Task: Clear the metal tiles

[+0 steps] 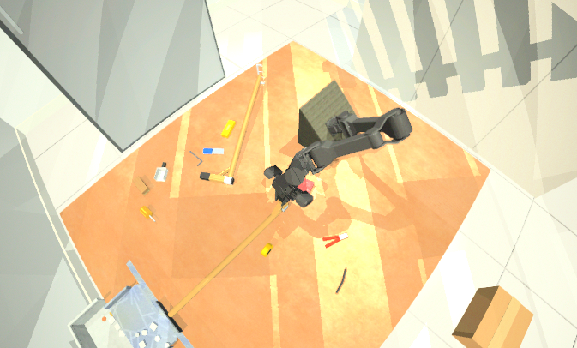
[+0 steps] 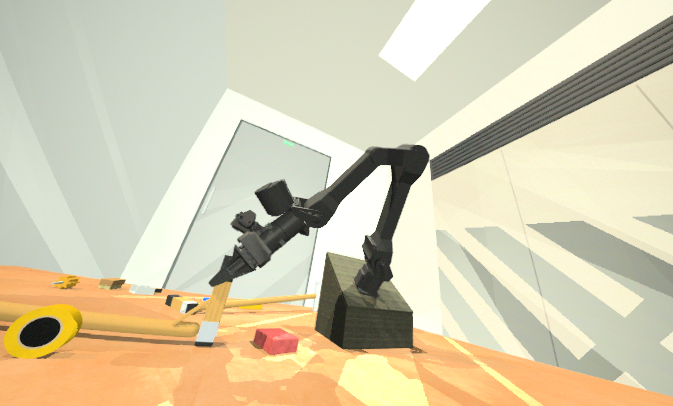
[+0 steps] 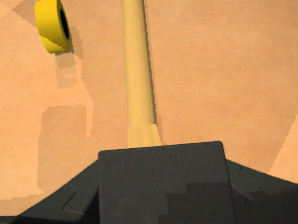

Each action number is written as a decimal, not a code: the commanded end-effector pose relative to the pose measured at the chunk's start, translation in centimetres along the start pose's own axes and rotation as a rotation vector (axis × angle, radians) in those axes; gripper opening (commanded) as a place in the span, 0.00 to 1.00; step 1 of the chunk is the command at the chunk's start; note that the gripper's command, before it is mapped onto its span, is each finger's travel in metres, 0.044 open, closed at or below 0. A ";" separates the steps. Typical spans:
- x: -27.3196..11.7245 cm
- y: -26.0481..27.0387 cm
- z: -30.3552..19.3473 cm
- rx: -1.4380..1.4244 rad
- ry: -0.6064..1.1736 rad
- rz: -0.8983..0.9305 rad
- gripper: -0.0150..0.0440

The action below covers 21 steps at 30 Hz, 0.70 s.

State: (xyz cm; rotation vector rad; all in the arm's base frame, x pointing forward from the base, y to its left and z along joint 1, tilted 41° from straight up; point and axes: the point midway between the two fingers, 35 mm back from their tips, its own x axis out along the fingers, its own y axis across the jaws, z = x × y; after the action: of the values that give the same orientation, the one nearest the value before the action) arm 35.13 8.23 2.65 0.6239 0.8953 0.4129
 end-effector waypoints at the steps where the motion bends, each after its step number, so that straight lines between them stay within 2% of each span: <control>1: 0.4 -0.2 0.8 0.004 -0.009 0.001 0.25; 21: 2.2 -0.2 3.1 0.004 -0.010 0.005 0.25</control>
State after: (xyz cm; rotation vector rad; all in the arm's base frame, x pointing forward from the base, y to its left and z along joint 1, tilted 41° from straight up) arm 38.17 8.35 2.52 0.6280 0.8922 0.4162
